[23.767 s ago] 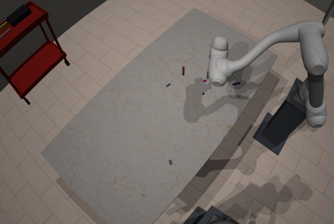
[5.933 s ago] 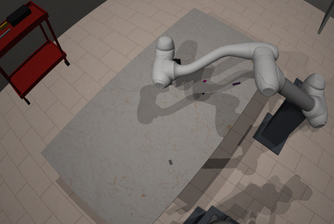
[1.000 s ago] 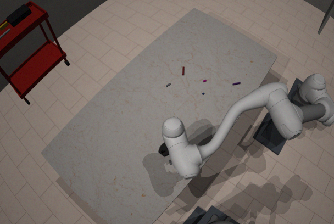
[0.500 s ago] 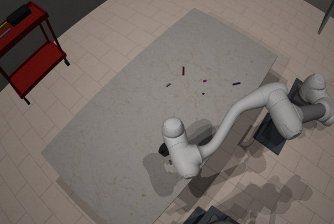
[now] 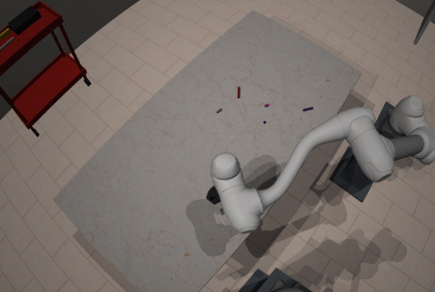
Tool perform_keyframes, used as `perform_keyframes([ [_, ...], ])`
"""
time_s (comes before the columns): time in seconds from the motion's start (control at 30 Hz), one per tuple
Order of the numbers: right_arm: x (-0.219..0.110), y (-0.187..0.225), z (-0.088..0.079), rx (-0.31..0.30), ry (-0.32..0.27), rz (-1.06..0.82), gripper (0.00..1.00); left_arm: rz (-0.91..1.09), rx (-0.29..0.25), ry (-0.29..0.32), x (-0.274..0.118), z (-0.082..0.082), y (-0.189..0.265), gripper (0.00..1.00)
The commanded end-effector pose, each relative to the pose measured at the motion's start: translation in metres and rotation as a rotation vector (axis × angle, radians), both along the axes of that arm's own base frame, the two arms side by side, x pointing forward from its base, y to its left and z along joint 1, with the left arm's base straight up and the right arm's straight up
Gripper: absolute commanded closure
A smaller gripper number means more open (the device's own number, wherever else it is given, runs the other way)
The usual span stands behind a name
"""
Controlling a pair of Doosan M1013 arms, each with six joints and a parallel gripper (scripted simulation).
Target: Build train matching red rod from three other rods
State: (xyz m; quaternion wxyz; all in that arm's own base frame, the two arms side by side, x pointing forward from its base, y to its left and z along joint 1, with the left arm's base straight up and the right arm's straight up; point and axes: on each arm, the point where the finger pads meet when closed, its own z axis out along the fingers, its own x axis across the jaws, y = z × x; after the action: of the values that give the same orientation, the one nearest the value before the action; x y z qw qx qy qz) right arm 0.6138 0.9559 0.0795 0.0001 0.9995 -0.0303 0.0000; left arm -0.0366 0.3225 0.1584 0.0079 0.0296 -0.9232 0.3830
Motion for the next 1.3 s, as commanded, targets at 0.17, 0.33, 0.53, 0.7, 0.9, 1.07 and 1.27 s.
perform_keyframes([
  [0.17,0.000,0.000,0.002,0.002,-0.001,0.000,0.00,0.000,0.001,0.000,0.000,0.000,0.000,0.00],
  [0.33,0.000,0.000,0.002,0.002,-0.001,0.000,0.00,0.000,0.001,0.000,0.000,0.000,0.000,0.00],
  [0.53,0.000,0.000,0.002,0.002,-0.001,0.000,0.00,0.000,0.001,0.000,0.000,0.000,0.000,0.00],
  [0.7,0.000,0.000,0.002,0.002,-0.001,0.000,0.00,0.000,0.001,0.000,0.000,0.000,0.000,0.00],
  [0.9,0.021,-0.030,0.006,0.002,-0.001,-0.018,0.00,0.000,0.001,0.000,0.000,0.000,0.000,0.00],
  [1.07,0.042,-0.065,0.009,0.002,-0.001,-0.037,0.00,0.000,0.001,0.000,0.000,0.000,0.000,0.00],
  [1.27,0.068,-0.121,0.013,0.002,-0.001,-0.067,0.00,0.000,0.001,0.000,0.000,0.000,0.000,0.00],
])
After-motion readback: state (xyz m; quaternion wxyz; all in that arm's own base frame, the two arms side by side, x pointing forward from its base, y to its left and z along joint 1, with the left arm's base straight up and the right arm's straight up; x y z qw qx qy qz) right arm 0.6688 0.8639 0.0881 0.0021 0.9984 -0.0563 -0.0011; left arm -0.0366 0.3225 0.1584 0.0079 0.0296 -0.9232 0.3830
